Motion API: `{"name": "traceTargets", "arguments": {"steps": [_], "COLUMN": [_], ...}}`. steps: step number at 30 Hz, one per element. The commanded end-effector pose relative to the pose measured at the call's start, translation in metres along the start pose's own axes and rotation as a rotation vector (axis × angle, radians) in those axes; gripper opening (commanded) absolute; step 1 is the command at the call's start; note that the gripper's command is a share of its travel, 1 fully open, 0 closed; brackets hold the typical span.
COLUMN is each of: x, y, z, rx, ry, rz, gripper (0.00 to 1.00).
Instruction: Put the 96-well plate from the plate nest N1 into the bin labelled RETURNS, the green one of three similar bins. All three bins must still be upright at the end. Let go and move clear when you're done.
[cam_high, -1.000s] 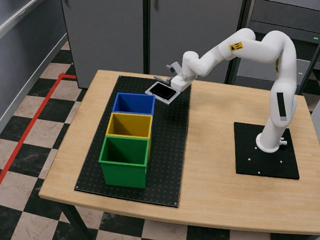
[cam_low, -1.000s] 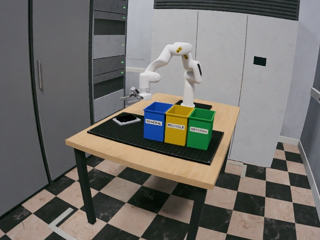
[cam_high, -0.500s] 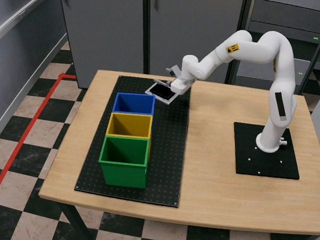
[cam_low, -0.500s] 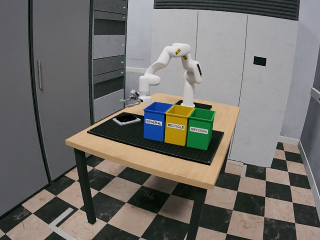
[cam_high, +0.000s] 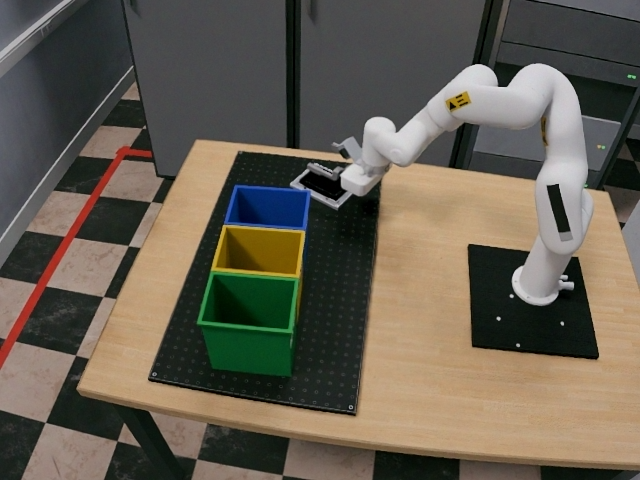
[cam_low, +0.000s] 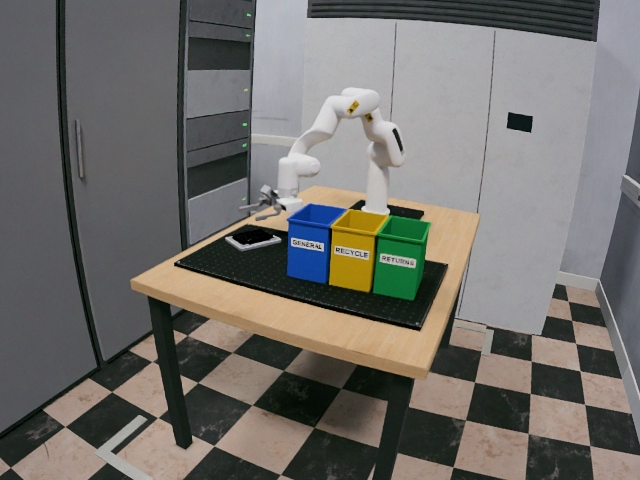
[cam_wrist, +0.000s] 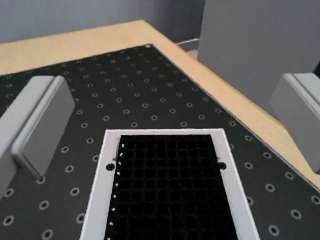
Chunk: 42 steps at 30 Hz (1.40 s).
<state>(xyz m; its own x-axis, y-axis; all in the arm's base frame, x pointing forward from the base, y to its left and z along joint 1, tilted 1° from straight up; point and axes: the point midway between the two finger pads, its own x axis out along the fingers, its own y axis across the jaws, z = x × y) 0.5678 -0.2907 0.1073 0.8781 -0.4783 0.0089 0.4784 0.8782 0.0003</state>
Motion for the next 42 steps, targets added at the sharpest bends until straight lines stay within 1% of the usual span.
{"name": "traceTargets", "arguments": {"steps": [1, 34, 42], "x": [0.001, 0.001, 0.001], "y": [0.000, 0.000, 0.000], "z": [-0.005, -0.053, -0.053], "rx": [0.007, 0.007, 0.007], "ry": [-0.005, -0.005, -0.005], "rz": [0.000, 0.000, 0.000], "gripper": [0.37, 0.37, 0.37]}}
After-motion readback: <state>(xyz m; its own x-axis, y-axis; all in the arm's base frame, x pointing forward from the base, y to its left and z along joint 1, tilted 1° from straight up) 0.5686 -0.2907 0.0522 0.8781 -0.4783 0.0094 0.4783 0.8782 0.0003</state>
